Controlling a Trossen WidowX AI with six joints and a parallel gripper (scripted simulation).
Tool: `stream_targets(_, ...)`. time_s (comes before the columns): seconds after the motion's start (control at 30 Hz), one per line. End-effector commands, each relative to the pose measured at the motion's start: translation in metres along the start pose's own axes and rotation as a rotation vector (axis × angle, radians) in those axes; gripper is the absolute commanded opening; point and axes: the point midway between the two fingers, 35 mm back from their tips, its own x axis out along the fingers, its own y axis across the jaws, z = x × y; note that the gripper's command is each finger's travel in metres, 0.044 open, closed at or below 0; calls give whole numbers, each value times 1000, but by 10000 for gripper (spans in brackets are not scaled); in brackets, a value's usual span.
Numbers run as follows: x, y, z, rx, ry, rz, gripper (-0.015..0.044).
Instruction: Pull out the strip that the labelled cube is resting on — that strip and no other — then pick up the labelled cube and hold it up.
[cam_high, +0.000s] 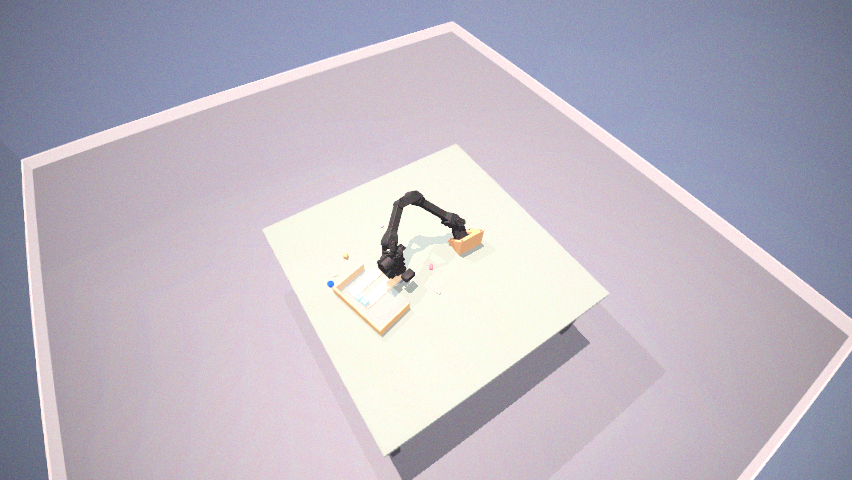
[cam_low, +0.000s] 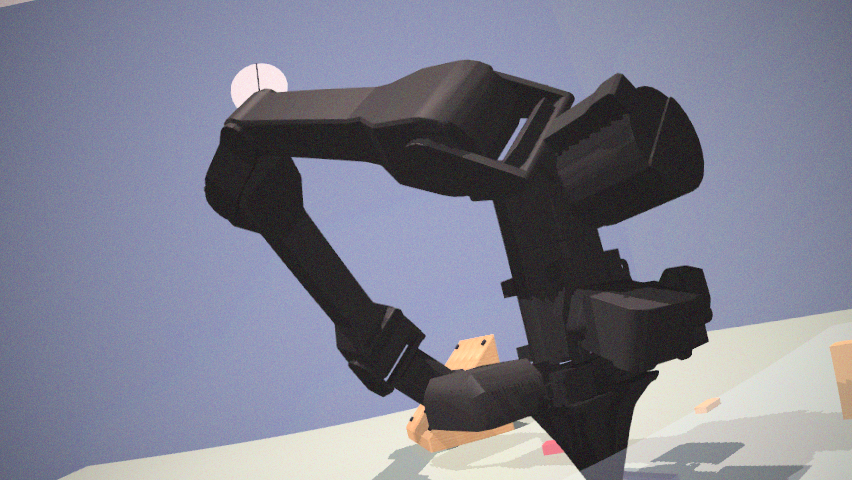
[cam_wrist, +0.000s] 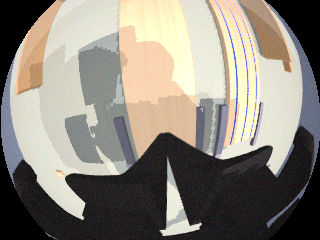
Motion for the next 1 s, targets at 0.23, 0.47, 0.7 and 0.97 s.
stream_targets(0.23, 3, 1, -20, -7, 12, -4, 0)
stream_targets(0.47, 4, 1, -31, -8, 12, -4, 0)
stream_targets(0.7, 4, 1, -42, -8, 12, -4, 0)
stream_targets(0.97, 5, 1, -54, -8, 13, -4, 0)
